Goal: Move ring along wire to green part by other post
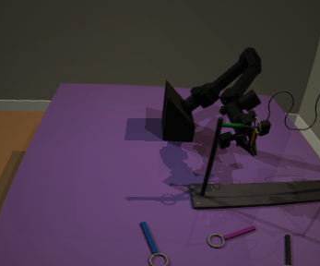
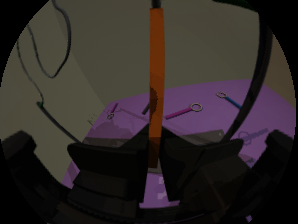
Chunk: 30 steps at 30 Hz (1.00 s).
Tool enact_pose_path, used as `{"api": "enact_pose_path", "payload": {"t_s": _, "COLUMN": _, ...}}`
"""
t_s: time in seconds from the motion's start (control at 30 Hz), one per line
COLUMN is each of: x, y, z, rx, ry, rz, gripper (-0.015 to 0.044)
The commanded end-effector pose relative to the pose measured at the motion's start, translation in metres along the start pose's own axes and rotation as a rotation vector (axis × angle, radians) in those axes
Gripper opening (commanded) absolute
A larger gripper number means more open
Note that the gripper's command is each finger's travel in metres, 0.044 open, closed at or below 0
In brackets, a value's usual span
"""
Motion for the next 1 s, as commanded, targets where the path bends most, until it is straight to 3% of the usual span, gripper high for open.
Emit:
{"api": "enact_pose_path", "payload": {"t_s": 0.0, "x": 0.003, "y": 0.002, "z": -0.012, "rx": 0.028, "ry": 0.050, "rz": 0.018, "gripper": -0.0150}}
{"api": "enact_pose_path", "payload": {"t_s": 0.97, "x": 0.000, "y": 0.013, "z": -0.060, "rx": 0.103, "ry": 0.229, "rz": 0.052, "gripper": -0.0150}}
Point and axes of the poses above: the point midway between the two fingers, 35 mm back from their tips, its own y axis back along the fingers, its own z axis across the jaws, x = y × z, the point moved 3 cm from there along y, back along the fingers, and after that the axes turned 9 degrees about y, right-handed, at the moved point
